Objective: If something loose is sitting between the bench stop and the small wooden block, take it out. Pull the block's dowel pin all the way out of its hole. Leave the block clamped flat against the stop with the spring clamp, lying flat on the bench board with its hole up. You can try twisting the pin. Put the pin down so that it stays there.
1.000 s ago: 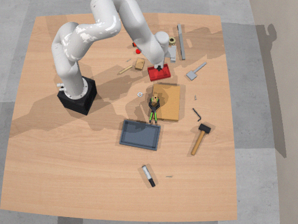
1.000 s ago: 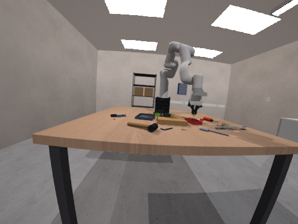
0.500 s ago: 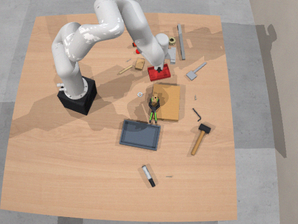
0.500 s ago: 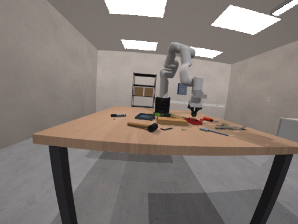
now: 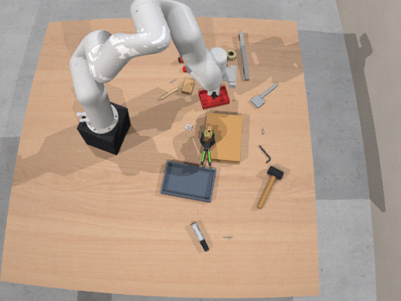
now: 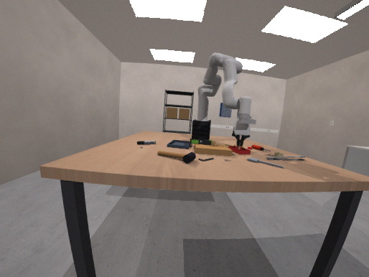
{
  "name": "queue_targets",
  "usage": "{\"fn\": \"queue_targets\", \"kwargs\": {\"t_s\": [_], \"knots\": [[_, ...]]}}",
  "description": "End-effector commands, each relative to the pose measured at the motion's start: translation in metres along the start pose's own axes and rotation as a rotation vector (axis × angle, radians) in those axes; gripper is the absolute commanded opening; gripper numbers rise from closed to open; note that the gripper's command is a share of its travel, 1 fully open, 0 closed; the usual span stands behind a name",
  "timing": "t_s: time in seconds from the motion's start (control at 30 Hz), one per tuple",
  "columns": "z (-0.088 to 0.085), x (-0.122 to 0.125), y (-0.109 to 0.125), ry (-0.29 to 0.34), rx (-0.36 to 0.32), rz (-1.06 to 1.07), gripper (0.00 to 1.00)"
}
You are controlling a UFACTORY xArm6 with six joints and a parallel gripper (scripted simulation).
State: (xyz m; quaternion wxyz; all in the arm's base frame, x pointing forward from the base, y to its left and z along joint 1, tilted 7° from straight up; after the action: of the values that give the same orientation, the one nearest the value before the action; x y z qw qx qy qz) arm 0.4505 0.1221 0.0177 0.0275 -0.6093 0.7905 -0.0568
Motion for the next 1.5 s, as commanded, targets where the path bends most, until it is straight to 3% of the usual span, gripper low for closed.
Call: {"fn": "queue_targets", "kwargs": {"t_s": [0.0,1.47], "knots": [[0.003,-0.001,-0.001,-0.002,0.004,0.000,0.00],[0.014,-0.001,-0.001,-0.002,0.004,0.000,0.00]]}}
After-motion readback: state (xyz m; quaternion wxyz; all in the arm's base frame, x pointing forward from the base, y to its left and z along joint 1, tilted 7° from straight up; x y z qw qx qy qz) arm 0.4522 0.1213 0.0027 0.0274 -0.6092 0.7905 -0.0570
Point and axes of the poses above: the point where the finger pads meet when closed, its own z axis out along the fingers, its own x axis across the jaws, y = z × x, the point moved 10 cm from there along -z, back along the fingers, and after that the axes turned 3 degrees about z, right-handed, at the moved point
